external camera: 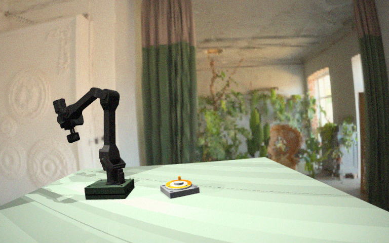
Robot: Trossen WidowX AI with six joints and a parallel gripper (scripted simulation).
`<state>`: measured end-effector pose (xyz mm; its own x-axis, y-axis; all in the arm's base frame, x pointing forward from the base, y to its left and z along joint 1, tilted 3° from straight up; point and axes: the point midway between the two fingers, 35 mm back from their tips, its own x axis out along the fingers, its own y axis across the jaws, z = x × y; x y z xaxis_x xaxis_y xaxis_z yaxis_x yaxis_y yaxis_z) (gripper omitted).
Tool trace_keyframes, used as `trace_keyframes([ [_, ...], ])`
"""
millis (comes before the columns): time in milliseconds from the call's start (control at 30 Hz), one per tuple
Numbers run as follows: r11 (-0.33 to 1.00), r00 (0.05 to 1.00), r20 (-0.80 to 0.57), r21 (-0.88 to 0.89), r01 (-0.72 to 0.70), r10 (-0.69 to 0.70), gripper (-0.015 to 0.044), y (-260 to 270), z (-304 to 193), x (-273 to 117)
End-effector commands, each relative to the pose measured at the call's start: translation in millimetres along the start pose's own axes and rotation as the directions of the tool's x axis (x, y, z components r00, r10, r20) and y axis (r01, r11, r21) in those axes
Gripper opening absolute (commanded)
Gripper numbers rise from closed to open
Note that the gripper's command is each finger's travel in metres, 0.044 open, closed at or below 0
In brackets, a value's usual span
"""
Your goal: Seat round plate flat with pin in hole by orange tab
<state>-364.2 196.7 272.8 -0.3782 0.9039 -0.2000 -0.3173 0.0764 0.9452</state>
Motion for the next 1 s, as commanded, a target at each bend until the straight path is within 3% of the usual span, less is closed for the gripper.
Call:
trace_keyframes([
  [0,1.000,1.000,0.004,0.004,0.002,-0.002,0.0374,0.2,2.5,1.9],
  [300,0.971,0.970,0.176,-0.138,0.193,-0.167,0.0138,-35.3,96.1,67.6],
  [467,0.910,0.907,0.294,-0.193,0.366,-0.302,0.0006,-70.6,176.2,94.6],
  [700,0.806,0.796,0.387,-0.185,0.562,-0.466,0.0000,-119.7,268.7,97.3],
  [967,0.632,0.625,0.429,-0.149,0.761,-0.652,0.0000,-182.1,364.3,68.1],
])
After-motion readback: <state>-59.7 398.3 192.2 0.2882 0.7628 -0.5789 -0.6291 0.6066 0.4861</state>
